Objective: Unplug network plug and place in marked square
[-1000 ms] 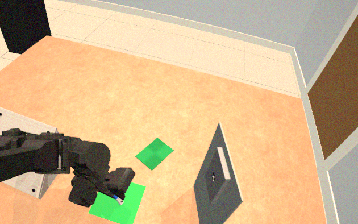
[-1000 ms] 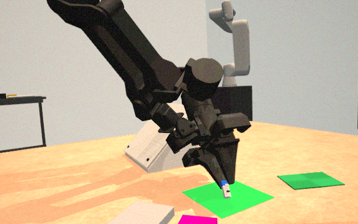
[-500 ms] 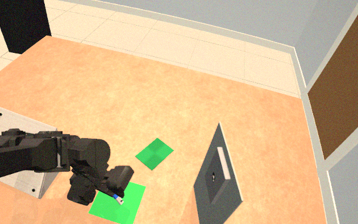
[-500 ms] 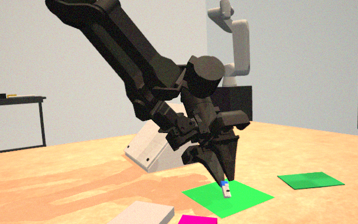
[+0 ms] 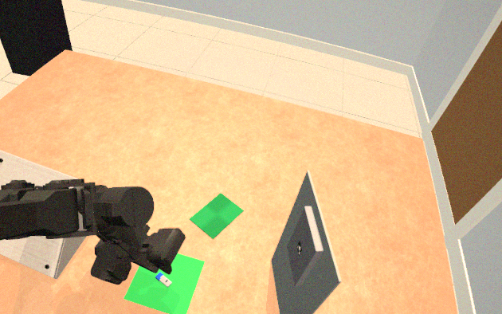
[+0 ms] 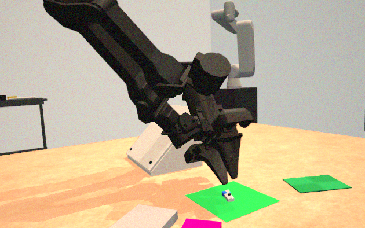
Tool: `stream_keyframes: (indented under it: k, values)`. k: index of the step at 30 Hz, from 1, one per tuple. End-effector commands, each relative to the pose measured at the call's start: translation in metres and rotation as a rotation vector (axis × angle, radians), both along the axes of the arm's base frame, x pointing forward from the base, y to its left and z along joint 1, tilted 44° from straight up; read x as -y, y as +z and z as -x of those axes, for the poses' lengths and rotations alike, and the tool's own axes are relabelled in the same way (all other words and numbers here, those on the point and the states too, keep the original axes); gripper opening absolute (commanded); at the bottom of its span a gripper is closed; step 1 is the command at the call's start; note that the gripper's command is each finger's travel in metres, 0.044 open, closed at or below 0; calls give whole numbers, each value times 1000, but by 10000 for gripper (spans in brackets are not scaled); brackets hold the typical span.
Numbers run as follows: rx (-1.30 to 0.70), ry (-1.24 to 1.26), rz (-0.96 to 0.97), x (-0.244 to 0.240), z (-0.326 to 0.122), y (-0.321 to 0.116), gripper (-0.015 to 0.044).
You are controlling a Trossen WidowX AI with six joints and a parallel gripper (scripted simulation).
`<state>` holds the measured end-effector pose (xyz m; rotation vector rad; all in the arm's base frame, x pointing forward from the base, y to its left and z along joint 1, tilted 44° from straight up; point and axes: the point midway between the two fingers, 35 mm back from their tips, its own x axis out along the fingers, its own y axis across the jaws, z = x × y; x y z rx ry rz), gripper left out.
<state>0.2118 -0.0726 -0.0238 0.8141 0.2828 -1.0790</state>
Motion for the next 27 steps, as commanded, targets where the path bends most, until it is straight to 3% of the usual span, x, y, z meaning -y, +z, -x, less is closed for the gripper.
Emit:
stream_keyframes:
  k: [1,27]
  values:
    - [7,0,0,-2,0,2,156]
    - [3,-1,-7,-16,1,10,156]
